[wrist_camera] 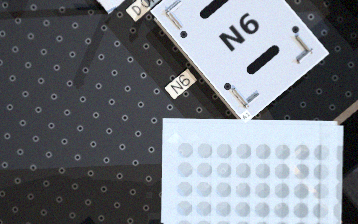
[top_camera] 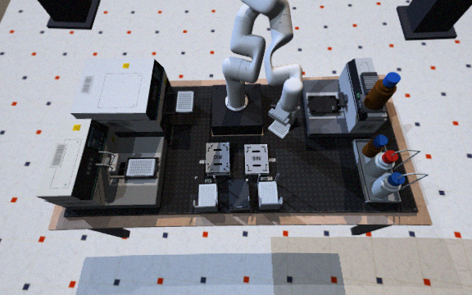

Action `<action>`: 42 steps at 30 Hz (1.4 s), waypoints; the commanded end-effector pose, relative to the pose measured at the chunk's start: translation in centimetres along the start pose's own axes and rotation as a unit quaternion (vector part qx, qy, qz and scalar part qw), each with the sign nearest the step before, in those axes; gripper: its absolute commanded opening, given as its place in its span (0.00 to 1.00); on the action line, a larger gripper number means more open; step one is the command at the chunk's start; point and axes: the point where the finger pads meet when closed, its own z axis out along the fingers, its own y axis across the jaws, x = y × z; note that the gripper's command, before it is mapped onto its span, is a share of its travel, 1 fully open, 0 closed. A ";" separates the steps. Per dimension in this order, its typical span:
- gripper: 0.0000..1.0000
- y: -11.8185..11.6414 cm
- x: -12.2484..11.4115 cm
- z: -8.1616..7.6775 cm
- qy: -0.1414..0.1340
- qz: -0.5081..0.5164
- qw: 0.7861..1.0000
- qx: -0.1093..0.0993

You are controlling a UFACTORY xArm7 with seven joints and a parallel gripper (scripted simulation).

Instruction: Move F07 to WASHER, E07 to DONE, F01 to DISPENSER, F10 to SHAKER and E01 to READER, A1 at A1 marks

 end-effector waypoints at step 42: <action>0.00 -1.1 12.8 -0.1 0.000 -0.128 0.992 0.001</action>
